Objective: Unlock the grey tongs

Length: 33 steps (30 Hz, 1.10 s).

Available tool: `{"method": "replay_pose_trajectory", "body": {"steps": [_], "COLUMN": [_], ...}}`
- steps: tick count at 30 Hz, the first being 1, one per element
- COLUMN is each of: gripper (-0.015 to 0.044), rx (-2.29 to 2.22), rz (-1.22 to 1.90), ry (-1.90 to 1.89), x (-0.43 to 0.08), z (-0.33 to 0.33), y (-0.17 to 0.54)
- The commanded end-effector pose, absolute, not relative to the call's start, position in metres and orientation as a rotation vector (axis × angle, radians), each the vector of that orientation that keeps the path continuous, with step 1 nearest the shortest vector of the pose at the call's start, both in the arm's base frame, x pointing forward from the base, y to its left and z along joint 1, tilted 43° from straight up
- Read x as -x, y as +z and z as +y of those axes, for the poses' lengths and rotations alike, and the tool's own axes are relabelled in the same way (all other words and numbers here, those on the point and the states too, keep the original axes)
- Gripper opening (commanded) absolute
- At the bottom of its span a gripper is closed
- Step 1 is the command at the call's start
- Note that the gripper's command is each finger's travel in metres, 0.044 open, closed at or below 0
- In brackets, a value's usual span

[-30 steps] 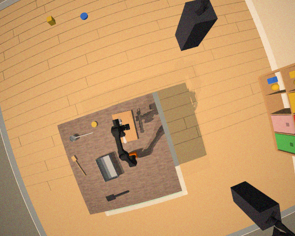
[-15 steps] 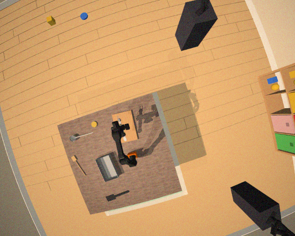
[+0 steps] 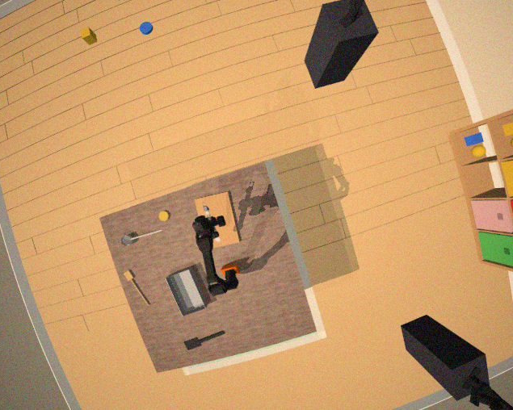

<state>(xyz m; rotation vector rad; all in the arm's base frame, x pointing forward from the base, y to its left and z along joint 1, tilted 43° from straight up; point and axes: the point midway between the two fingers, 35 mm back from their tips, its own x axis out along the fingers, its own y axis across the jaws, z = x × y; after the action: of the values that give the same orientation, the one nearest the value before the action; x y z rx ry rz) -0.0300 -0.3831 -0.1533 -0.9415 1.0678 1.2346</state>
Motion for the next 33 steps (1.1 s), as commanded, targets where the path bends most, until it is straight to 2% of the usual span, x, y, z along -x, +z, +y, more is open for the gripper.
{"method": "replay_pose_trajectory", "body": {"steps": [1, 33], "gripper": [-0.015, -0.015], "rx": [0.992, 1.321], "rz": [1.13, 1.495], "ry": [1.208, 0.993], "x": [0.031, 0.031], "z": [-0.39, -0.393], "y": [-0.145, -0.102]}}
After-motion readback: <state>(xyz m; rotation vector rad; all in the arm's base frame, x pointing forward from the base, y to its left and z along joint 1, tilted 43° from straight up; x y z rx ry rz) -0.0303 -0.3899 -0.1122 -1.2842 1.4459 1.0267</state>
